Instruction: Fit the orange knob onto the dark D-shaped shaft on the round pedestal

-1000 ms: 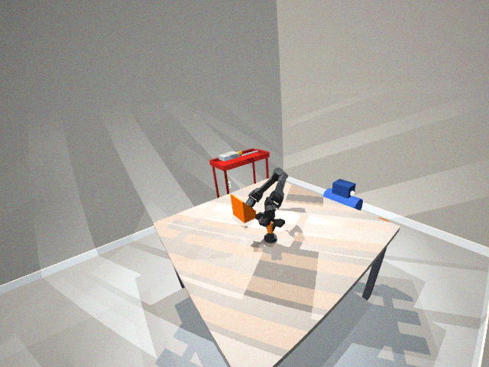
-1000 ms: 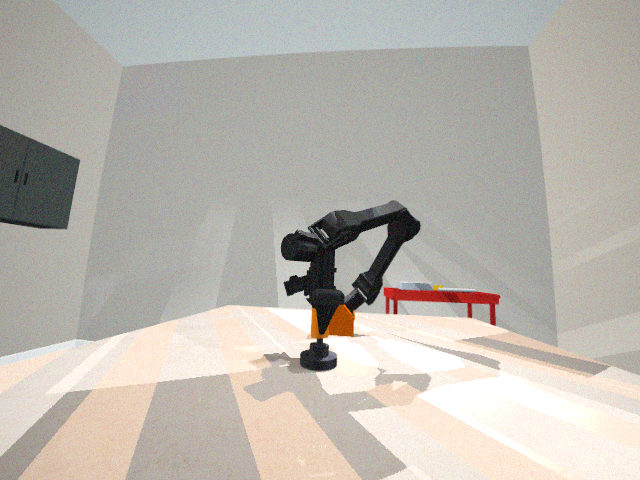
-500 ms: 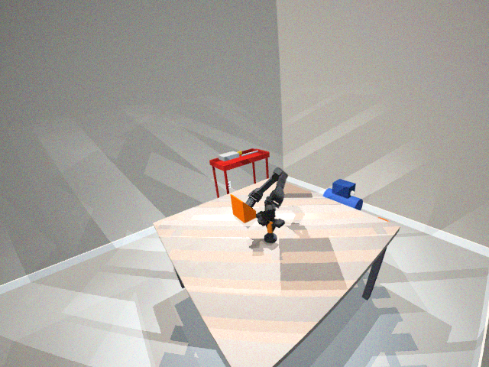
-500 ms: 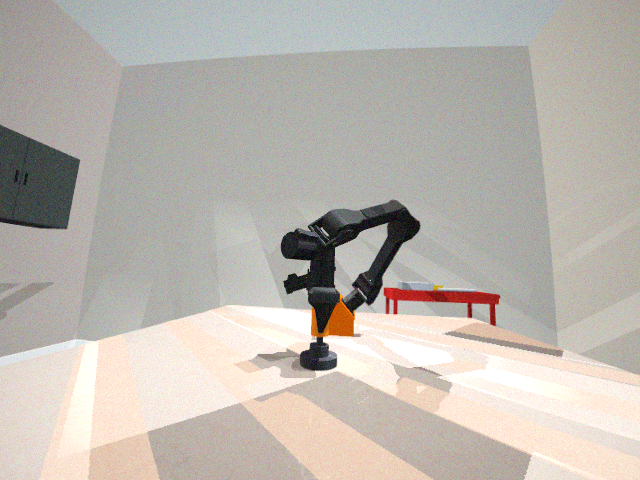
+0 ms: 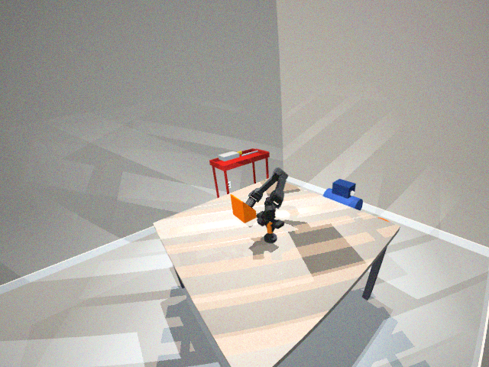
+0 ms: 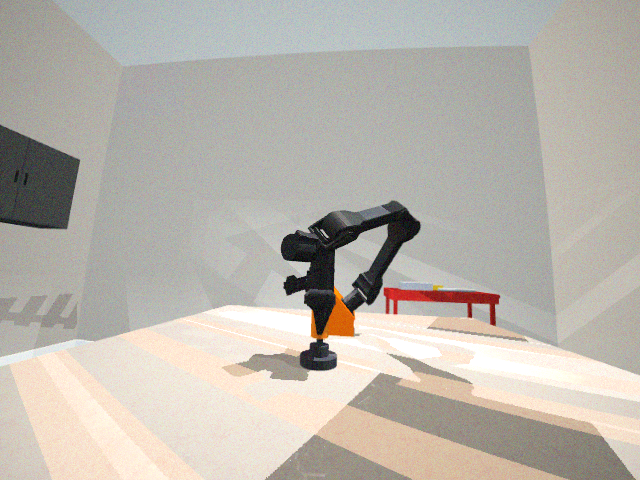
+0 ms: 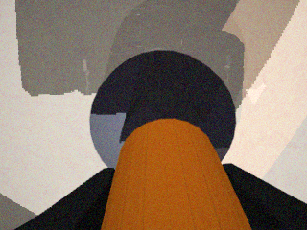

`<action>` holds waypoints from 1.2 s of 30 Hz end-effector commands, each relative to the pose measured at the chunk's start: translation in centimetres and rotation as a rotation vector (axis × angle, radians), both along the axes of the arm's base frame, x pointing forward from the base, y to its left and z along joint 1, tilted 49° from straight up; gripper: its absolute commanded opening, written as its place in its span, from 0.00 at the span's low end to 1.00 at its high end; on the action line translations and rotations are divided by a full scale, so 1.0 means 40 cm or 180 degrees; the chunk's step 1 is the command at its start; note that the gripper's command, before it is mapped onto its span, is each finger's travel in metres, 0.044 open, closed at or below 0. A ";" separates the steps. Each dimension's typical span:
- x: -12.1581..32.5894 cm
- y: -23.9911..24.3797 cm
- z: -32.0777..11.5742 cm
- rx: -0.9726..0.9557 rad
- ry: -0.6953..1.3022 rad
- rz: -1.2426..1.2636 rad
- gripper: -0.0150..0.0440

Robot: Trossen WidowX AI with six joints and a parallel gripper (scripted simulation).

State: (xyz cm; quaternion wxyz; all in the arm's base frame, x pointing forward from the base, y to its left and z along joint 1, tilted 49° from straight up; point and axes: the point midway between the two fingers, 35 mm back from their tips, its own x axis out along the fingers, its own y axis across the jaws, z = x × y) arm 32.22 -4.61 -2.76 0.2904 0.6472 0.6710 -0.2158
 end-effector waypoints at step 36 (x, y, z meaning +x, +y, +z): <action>0.001 0.003 -0.003 0.0002 -0.0085 0.0072 0.25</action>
